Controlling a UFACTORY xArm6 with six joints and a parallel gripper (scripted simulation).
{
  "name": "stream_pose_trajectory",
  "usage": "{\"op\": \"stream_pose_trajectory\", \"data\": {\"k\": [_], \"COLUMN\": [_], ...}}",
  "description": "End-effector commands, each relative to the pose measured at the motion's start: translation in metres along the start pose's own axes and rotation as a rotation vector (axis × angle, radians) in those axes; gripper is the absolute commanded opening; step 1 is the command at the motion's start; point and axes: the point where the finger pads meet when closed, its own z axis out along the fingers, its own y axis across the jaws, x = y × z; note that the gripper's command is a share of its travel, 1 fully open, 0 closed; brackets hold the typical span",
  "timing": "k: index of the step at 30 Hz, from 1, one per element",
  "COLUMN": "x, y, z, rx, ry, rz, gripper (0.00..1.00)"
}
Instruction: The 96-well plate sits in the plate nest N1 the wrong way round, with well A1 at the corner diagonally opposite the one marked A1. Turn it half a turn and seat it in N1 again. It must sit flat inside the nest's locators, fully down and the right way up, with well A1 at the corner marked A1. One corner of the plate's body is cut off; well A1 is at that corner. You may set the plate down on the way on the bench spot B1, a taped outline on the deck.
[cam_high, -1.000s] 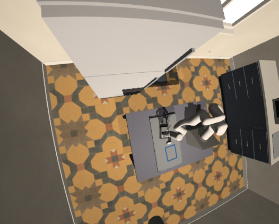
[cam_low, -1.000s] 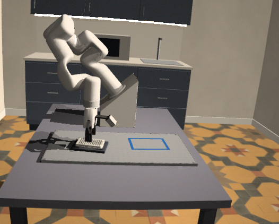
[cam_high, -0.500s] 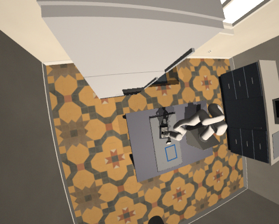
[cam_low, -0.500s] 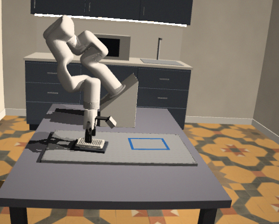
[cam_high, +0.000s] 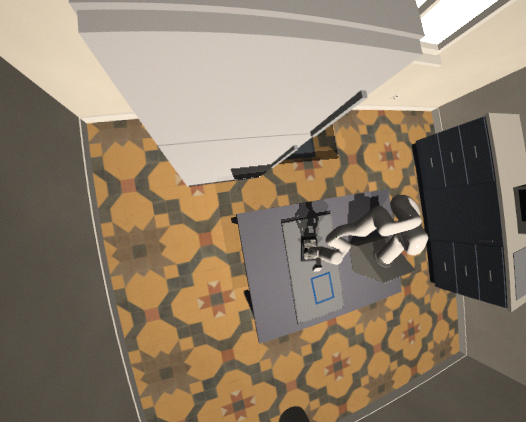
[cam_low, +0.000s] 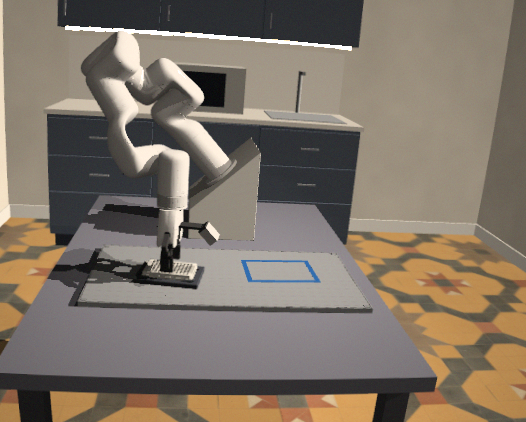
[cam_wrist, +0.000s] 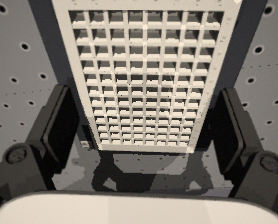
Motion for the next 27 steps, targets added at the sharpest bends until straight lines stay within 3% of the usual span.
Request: {"op": "stream_pose_trajectory", "data": {"k": [1, 27], "x": [0.0000, 0.0000], "y": [0.0013, 0.0013], "z": [0.0016, 0.0103], "rx": [-0.003, -0.003], "ry": [0.001, 0.000], "rz": [0.001, 0.001], "gripper": [1.00, 1.00]}}
